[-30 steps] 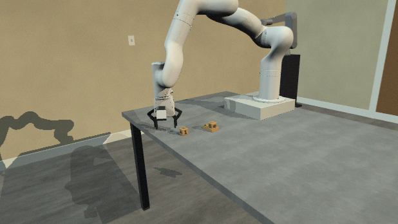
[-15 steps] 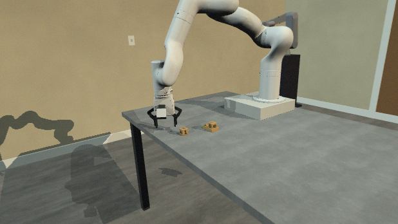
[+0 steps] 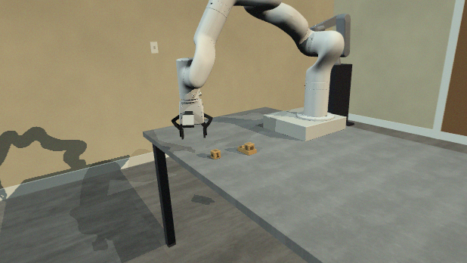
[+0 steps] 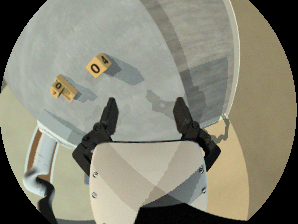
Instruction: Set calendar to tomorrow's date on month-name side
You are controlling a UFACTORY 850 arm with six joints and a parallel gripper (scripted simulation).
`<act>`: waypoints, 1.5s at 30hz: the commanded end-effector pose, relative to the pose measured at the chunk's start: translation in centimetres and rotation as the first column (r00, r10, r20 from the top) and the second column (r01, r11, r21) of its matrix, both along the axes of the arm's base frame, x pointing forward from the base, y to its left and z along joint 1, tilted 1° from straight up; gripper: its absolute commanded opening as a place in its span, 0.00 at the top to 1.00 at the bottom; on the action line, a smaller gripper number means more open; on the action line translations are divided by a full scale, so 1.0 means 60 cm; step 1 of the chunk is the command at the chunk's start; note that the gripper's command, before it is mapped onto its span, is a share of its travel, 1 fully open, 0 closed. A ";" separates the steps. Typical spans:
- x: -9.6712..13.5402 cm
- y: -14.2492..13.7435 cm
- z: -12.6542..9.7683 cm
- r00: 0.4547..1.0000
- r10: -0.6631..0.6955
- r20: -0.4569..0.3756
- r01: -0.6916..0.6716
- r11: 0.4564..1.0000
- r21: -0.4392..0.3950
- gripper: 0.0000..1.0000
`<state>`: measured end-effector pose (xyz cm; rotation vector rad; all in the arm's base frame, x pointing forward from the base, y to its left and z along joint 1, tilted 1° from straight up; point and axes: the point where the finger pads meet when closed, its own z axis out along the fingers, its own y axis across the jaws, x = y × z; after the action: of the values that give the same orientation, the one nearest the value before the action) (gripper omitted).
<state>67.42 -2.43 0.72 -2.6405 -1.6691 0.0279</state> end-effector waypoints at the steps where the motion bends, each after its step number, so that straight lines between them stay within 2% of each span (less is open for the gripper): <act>1: 0.002 0.000 0.009 1.000 0.000 0.003 0.000 1.000 0.000 0.00; 18: 0.002 0.001 0.009 1.000 -0.013 0.003 0.013 1.000 0.000 0.00; 23: -0.001 0.004 0.010 0.996 -0.089 0.003 0.089 0.996 -0.002 0.00; 27: -0.005 0.011 0.011 0.977 -0.215 0.002 0.215 0.977 -0.005 0.00; 29: -0.005 0.011 0.011 0.977 -0.215 0.002 0.215 0.977 -0.005 0.00; 33: -0.012 0.020 0.013 0.919 -0.393 0.003 0.393 0.919 -0.009 0.00; 34: -0.012 0.021 0.013 0.917 -0.398 0.003 0.398 0.917 -0.009 0.00; 39: -0.019 0.030 0.015 0.830 -0.558 0.004 0.558 0.830 -0.013 0.00; 40: -0.021 0.033 0.016 0.796 -0.605 0.004 0.605 0.796 -0.014 0.00; 41: -0.021 0.033 0.016 0.791 -0.612 0.004 0.612 0.791 -0.014 0.00; 42: -0.023 0.036 0.016 0.752 -0.659 0.005 0.659 0.752 -0.015 0.00; 43: -0.024 0.036 0.017 0.747 -0.665 0.005 0.665 0.746 -0.016 0.00; 44: -0.026 0.039 0.017 0.705 -0.709 0.005 0.709 0.705 -0.017 0.00; 45: -0.026 0.039 0.017 0.705 -0.709 0.005 0.709 0.705 -0.017 0.00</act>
<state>65.97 -0.36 1.57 -3.0362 -0.6826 0.0259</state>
